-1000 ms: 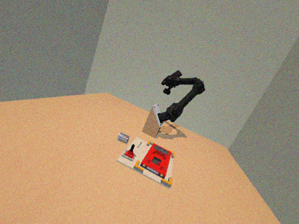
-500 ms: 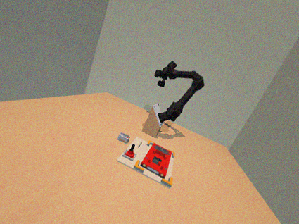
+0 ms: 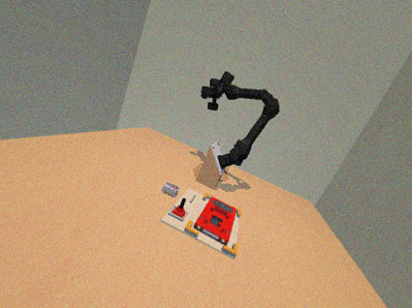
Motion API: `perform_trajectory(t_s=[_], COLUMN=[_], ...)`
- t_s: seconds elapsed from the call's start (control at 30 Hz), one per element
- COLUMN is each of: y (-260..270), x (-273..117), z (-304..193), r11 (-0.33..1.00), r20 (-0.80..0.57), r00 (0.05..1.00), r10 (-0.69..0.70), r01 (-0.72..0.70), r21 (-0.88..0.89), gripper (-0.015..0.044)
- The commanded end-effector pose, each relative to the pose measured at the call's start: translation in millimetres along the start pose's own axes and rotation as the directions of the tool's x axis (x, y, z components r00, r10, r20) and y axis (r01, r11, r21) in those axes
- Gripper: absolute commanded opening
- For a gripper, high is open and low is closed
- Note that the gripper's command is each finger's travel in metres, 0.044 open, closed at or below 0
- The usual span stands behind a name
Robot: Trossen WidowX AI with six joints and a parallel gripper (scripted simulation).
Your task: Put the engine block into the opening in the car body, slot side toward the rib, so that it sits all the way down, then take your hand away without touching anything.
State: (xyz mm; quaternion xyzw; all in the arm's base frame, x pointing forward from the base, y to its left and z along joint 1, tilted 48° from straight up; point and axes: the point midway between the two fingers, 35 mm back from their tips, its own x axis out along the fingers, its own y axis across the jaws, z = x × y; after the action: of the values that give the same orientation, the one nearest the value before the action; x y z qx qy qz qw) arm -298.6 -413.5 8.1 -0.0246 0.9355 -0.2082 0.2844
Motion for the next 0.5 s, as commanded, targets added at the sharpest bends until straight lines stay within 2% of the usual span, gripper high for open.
perform_trajectory(t_s=[0.0,0.47], y=[-4.3,-5.7], x=[-14.8,-95.6], z=[30.6,142.7], r11=[0.996,0.905], r20=[0.085,0.409], r00=[0.996,0.912], r10=[-0.021,-0.044], r01=[0.028,0.21], r21=[-0.085,-0.37], gripper=[0.044,0.044])
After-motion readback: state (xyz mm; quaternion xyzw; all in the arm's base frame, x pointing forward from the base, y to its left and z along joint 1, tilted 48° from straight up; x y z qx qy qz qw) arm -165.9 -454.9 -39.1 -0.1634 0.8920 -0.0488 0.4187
